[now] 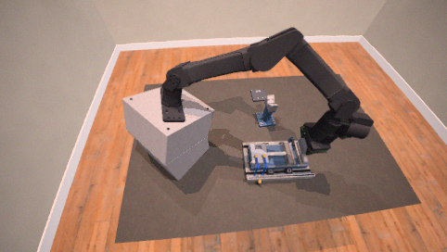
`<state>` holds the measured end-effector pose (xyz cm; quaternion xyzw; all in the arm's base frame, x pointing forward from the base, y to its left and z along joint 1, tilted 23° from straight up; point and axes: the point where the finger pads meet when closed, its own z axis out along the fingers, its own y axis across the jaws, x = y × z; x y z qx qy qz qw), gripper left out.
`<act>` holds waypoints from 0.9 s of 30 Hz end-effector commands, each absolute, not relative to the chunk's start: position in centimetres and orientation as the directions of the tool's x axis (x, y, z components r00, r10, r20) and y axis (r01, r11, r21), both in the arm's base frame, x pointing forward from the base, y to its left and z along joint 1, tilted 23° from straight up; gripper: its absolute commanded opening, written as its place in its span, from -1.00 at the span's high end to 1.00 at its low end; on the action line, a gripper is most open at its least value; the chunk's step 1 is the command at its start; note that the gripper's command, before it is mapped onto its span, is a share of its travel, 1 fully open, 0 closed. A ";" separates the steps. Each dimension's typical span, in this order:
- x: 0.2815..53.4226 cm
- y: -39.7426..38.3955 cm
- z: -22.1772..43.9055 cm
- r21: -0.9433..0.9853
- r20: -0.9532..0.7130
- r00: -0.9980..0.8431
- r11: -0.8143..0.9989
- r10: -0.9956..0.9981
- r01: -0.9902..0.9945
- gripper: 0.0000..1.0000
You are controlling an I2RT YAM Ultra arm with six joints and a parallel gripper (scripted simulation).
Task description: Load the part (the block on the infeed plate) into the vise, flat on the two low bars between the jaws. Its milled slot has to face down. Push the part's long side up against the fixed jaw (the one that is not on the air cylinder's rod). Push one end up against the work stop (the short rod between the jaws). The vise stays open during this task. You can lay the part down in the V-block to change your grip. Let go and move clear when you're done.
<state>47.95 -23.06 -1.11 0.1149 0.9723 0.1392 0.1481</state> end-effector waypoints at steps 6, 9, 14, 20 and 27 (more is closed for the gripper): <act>48.5 -23.4 -2.6 0.298 -0.264 -0.924 0.934 0.278 0.195 1.00; 48.9 -23.8 -2.3 0.291 -0.281 -0.918 0.936 0.280 0.196 1.00; 49.4 -23.6 -2.4 0.287 -0.290 -0.917 0.939 0.273 0.188 1.00; 49.7 -23.7 -3.3 0.289 -0.290 -0.916 0.938 0.277 0.193 1.00; 50.0 -23.3 -4.1 0.290 -0.286 -0.919 0.938 0.272 0.188 1.00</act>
